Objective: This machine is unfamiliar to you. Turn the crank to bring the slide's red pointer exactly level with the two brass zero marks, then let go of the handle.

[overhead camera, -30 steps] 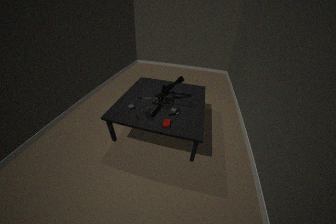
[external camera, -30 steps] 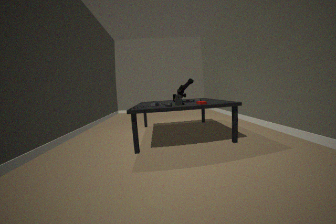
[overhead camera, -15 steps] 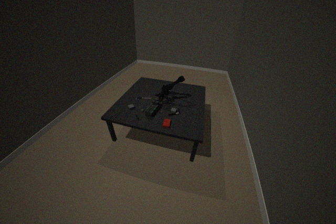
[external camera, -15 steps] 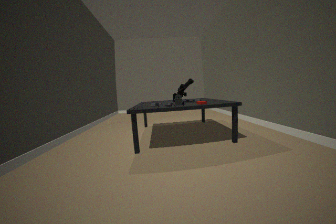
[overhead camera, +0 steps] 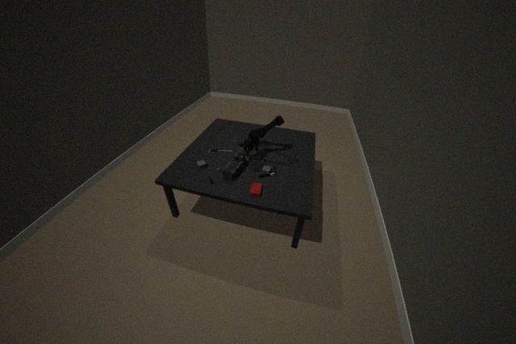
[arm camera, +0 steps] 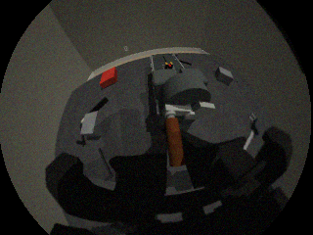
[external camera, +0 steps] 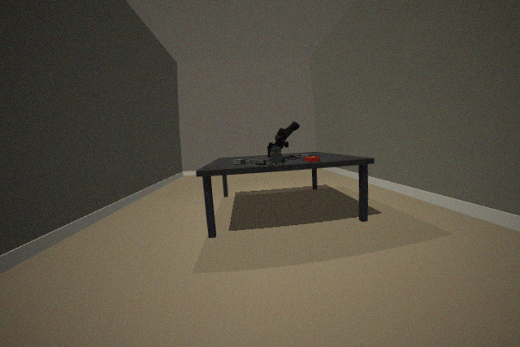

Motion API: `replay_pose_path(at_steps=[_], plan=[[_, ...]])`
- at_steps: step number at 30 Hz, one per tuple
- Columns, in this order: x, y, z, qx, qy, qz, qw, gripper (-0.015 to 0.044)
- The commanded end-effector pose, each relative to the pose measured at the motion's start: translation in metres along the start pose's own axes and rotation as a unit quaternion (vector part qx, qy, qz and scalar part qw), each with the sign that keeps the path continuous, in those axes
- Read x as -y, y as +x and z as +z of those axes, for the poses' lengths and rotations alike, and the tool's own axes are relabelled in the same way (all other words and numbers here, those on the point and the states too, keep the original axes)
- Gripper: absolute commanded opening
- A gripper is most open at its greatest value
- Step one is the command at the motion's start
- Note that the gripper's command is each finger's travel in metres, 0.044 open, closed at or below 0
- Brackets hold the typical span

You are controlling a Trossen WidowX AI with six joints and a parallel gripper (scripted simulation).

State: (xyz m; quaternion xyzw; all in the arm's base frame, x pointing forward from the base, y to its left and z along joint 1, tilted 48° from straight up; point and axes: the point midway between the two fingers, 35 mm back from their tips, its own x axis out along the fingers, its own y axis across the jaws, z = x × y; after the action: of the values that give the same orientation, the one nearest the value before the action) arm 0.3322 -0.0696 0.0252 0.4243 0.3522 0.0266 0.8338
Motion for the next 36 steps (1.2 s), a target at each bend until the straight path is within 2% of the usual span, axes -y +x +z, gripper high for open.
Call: replay_pose_path(at_steps=[1, 36], plan=[[0.003, -0.007, 0.006, 0.006, 0.0, 0.001, 1.0, 0.0], [0.024, -0.016, 0.015, 0.006, 0.0, 0.0, 1.0, 0.0]])
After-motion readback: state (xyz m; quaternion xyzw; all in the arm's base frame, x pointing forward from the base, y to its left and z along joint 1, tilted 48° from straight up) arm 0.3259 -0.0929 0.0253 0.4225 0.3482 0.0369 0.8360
